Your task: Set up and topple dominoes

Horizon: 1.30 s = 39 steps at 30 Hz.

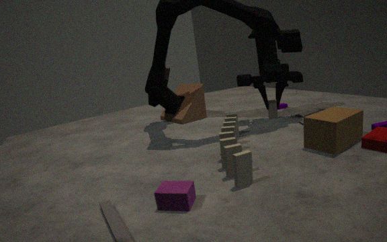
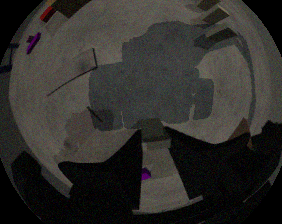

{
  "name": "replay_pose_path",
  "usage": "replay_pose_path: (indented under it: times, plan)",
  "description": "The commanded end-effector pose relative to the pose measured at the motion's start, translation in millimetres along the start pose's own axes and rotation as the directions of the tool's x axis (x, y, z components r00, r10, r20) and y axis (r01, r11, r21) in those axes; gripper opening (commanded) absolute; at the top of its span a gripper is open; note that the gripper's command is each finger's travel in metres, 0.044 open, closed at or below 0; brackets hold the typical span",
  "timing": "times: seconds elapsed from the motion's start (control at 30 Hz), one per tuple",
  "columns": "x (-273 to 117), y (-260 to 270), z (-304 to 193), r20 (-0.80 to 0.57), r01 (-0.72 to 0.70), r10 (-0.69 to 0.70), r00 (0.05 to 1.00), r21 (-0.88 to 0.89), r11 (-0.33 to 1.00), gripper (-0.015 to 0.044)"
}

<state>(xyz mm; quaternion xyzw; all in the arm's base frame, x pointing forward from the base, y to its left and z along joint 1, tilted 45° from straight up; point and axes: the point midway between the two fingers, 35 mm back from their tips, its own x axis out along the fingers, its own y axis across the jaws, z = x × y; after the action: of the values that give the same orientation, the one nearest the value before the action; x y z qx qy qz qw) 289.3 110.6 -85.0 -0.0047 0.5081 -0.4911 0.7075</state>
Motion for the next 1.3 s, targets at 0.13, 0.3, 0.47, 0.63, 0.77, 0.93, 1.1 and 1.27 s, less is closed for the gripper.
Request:
replay_pose_path:
  times: [0.13, 0.3, 0.47, 0.63, 0.77, 0.93, 1.1, 1.27]
  plan:
    - [-65.8, 8.8, 1.2, -0.004, -0.008, 0.008, 1.0, -0.004, 1.0, 0.0107]
    - [-127.4, 1.3, -1.1, -0.006, -0.005, 0.005, 1.0, 0.0, 1.0, 0.0107]
    - [-134.5, -0.6, -1.5, -0.006, -0.004, 0.004, 1.0, 0.001, 1.0, 0.0107]
    - [-139.0, -36.0, 36.1, -0.006, -0.019, 0.019, 1.0, 0.03, 0.999, 0.0107]
    - [-137.6, -81.9, 72.1, -0.002, -0.03, 0.03, 1.0, 0.065, 0.997, 0.0107]
    - [-133.2, -113.7, 90.5, 0.004, -0.028, 0.027, 1.0, 0.087, 0.996, 0.0107]
    - [-130.2, -113.0, 90.8, 0.004, -0.027, 0.027, 1.0, 0.087, 0.996, 0.0107]
    - [-108.3, -108.7, 92.7, 0.003, -0.025, 0.025, 1.0, 0.083, 0.996, 0.0107]
